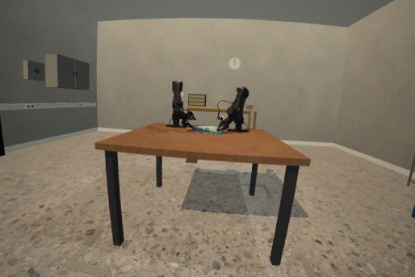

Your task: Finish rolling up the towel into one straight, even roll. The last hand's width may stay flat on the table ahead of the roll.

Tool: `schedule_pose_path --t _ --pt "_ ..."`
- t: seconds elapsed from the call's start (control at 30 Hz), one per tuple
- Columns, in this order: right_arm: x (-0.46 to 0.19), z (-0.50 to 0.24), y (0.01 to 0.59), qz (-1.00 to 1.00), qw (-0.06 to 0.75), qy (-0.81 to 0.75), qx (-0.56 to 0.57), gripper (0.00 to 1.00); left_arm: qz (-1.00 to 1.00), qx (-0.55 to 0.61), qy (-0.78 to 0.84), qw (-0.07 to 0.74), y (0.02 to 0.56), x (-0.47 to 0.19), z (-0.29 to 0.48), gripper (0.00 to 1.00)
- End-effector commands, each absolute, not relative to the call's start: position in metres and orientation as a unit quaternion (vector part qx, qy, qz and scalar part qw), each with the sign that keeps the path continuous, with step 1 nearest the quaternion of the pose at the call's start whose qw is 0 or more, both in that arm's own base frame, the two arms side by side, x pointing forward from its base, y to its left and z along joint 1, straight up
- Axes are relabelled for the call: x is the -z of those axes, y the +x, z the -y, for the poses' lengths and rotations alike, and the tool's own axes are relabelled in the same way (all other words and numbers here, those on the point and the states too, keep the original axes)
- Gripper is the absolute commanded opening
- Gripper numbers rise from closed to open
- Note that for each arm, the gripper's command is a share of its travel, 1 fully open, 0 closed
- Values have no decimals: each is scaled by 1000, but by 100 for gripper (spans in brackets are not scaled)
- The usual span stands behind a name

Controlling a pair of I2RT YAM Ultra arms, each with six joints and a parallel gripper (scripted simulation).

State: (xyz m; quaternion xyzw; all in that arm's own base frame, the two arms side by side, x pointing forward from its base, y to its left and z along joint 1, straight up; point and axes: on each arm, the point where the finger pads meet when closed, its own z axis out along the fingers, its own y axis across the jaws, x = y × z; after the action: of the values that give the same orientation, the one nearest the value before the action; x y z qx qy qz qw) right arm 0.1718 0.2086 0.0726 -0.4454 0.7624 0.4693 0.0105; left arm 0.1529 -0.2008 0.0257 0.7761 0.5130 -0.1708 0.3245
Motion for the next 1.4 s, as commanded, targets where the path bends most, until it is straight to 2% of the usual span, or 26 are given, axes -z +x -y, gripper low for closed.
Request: schedule_pose_path --t 0.0,0.37,0.67,0.73,1.23,1.37 --pt "-84 -207 172 -750 8 -459 -476 85 -510 177 776 326 157 -32 208 35" --pt "-84 -207 172 -750 8 -459 -476 85 -535 220 769 271 157 -34 208 35" --pt "-84 -207 172 -750 8 -459 -476 85 -571 287 748 178 157 -37 208 35" --pt "-84 -207 172 -750 8 -459 -476 85 -571 287 748 178 157 -37 208 35" --pt "-84 -207 172 -750 8 -459 -476 85 -615 400 680 -3 157 -41 208 35" --pt "-84 -207 172 -750 8 -459 -476 85 -618 412 669 -24 157 -42 208 35"
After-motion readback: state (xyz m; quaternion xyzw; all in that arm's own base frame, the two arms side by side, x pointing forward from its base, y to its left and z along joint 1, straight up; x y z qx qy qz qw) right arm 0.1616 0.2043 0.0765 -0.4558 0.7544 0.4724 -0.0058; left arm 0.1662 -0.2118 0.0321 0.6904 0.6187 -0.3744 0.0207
